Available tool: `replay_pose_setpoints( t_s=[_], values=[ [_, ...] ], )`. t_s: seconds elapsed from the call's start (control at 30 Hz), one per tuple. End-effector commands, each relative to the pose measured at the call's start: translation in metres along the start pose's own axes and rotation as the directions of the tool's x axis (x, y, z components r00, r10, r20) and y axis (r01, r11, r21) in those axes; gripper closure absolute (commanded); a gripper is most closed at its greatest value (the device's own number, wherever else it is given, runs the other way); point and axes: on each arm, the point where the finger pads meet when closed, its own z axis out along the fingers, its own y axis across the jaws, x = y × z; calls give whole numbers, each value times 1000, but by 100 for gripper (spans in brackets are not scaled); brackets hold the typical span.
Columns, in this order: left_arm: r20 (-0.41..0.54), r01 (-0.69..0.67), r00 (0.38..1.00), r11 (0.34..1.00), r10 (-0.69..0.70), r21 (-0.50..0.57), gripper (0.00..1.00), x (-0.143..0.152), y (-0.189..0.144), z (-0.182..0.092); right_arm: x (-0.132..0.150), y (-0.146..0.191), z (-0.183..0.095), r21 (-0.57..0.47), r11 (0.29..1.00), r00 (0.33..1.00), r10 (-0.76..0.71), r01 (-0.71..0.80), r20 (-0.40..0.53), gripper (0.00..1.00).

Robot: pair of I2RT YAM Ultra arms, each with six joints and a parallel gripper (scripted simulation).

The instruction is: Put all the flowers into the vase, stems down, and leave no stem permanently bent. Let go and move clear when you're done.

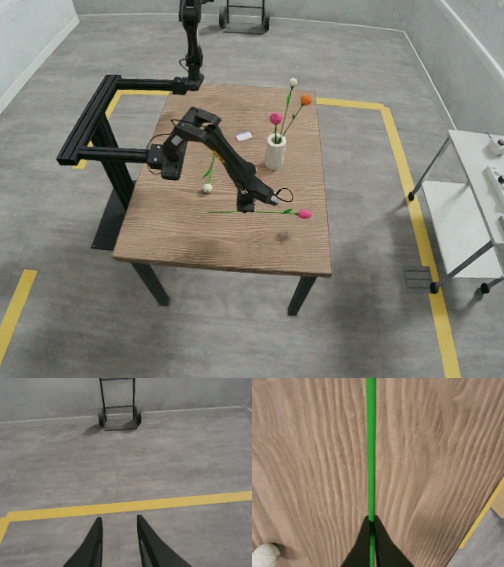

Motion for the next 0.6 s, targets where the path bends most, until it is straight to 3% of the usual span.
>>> replay_pose_setpoints(
  t_s=[0.0,0.33,0.57],
  values=[
    [32,5,999,1000,-5,-7,70,-8,1,-2,-7,-5,-12,14,1000,999,0,-1,49,100],
    [32,5,999,1000,-5,-7,70,-8,1,-2,-1,2,-17,-1,1000,999,-8,8,52,100],
    [32,5,999,1000,-5,-7,70,-8,1,-2,-1,-1,-36,-3,1000,996,-3,3,91,100]
  ],
)
